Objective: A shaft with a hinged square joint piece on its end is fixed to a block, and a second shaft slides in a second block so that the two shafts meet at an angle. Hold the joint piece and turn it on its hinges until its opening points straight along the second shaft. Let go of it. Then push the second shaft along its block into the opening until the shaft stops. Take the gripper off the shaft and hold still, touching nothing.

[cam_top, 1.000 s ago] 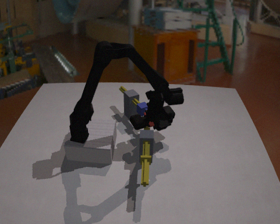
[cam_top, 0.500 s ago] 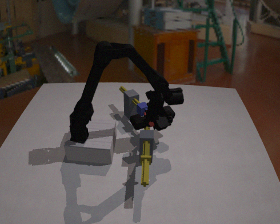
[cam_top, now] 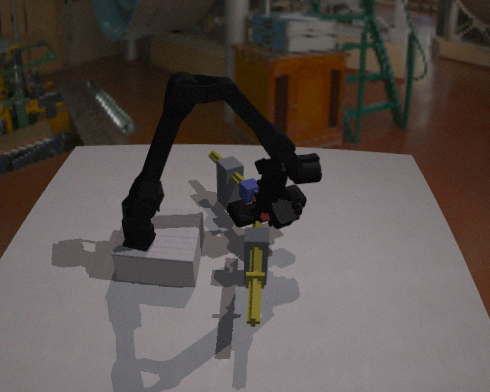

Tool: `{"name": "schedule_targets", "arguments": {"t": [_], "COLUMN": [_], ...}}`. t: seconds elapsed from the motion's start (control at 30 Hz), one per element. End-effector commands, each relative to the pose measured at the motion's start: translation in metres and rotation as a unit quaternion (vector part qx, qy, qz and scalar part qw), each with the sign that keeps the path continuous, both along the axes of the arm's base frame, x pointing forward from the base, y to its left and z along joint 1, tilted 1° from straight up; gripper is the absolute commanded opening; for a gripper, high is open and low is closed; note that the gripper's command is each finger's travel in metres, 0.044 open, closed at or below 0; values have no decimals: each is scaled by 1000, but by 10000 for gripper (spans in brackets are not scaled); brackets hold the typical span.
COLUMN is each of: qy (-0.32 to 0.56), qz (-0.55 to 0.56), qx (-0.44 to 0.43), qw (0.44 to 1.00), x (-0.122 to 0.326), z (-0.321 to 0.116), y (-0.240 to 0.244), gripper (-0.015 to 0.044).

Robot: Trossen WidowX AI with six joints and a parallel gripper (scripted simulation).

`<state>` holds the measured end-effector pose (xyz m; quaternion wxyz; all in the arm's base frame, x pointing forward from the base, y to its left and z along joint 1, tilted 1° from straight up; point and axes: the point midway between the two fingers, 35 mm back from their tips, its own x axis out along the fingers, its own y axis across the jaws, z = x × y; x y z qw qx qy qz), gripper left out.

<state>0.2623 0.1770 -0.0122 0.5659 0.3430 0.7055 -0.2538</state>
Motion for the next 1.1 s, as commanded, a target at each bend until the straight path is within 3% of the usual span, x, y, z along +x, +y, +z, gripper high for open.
{"name": "schedule_targets", "arguments": {"t": [0.0, 0.13, 1.07], "qy": [0, 0, -75], "qz": [0, 0, -99], "qx": [0, 0, -123], "qw": [1000, 1000, 985], "x": [0, 0, -2], "z": [0, 0, 11], "y": [0, 0, -12], "gripper": [94, 0, 0]}}
